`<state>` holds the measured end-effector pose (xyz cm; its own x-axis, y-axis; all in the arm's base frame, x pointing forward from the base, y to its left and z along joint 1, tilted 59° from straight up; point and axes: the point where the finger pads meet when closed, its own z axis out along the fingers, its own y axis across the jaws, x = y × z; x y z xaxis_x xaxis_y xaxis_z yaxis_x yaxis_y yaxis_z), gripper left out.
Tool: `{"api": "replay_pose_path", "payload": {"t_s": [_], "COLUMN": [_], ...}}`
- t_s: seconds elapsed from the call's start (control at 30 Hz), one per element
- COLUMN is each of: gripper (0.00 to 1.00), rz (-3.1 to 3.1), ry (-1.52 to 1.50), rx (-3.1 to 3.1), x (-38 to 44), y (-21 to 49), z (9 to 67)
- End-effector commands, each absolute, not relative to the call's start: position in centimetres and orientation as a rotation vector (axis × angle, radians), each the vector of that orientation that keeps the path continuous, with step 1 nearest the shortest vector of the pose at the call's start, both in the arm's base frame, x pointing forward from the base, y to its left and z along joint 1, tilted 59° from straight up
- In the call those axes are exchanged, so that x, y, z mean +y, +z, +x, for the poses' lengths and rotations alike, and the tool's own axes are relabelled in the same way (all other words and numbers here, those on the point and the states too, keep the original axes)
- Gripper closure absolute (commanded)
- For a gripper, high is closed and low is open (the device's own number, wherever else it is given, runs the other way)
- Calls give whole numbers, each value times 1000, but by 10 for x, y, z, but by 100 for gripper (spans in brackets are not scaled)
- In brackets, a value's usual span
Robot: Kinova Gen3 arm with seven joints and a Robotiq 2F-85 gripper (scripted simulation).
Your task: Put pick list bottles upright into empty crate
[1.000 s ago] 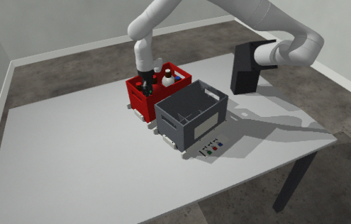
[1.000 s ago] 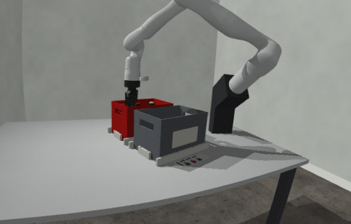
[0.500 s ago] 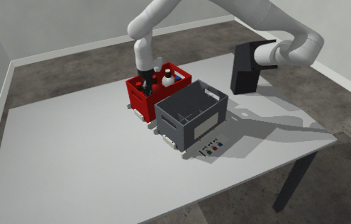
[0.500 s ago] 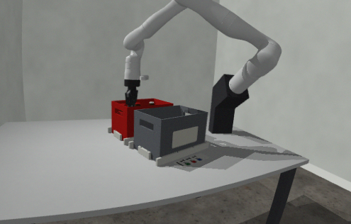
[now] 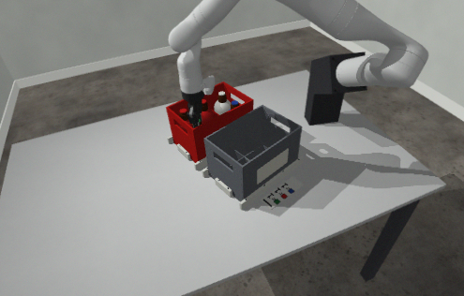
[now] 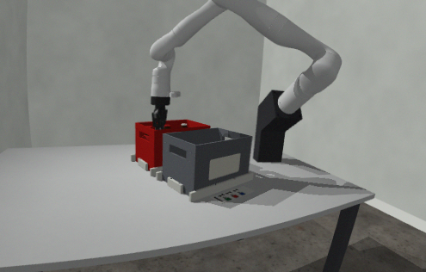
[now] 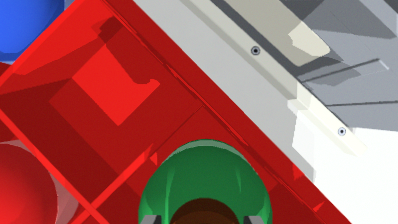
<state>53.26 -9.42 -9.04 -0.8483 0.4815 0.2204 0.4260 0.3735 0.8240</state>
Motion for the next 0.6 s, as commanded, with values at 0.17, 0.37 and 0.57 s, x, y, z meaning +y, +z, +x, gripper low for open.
{"api": "replay_pose_path", "payload": {"t_s": [0.17,0.37,0.57], "gripper": [57,59,59], "rz": [847,847,847], "ry": [1504,1504,1503], "rx": [2555,2555,2555], "x": [-96,-96,-96], "y": [-90,-90,-90], "z": [533,533,533]}}
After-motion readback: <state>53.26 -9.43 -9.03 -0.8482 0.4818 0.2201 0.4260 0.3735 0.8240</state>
